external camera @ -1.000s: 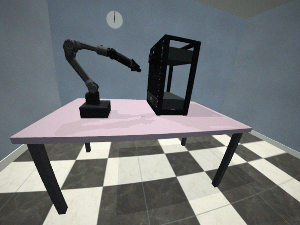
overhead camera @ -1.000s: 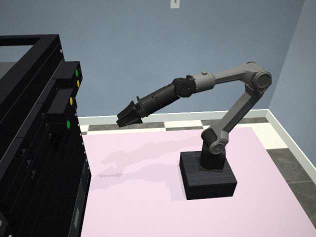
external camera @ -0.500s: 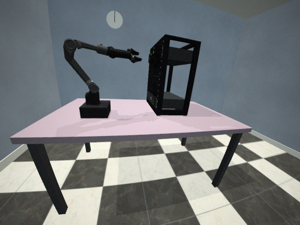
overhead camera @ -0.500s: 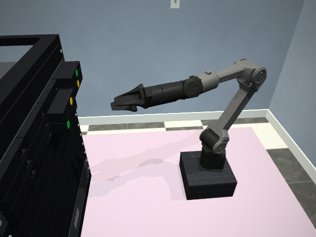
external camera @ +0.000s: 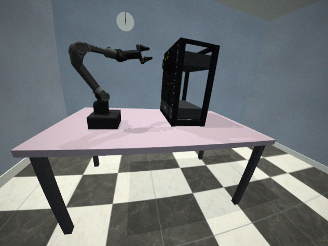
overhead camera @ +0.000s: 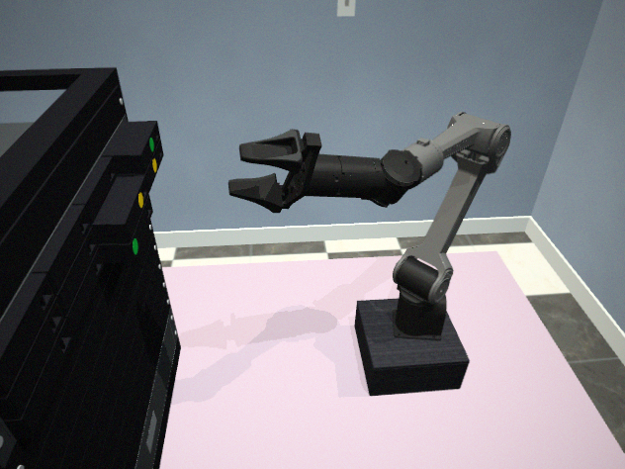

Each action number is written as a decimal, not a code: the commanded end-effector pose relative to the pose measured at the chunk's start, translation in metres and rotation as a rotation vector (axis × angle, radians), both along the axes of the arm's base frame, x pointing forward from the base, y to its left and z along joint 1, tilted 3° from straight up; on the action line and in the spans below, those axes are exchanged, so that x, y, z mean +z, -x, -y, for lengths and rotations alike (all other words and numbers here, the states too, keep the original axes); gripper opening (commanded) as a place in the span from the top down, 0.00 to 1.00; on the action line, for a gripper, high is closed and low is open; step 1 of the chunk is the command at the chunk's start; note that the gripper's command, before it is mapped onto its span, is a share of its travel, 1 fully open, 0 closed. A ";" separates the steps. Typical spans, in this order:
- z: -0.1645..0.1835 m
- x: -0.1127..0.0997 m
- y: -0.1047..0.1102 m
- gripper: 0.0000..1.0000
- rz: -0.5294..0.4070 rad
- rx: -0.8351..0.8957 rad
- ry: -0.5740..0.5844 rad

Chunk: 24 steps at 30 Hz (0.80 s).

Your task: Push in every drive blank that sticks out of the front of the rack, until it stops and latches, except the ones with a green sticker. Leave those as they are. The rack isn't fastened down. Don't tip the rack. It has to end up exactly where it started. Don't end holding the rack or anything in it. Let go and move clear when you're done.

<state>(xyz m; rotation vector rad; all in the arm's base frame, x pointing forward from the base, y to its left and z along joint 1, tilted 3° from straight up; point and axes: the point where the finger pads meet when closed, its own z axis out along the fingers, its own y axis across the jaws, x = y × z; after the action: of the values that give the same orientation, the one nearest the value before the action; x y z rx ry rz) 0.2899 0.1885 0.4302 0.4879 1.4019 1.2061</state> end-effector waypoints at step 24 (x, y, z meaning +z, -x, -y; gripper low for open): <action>0.018 -0.012 0.028 0.00 -0.252 -0.148 -0.358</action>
<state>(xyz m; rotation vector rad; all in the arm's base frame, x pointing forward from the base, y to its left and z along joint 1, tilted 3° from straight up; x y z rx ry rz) 0.2626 0.1718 0.4175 0.9944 1.3356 1.3104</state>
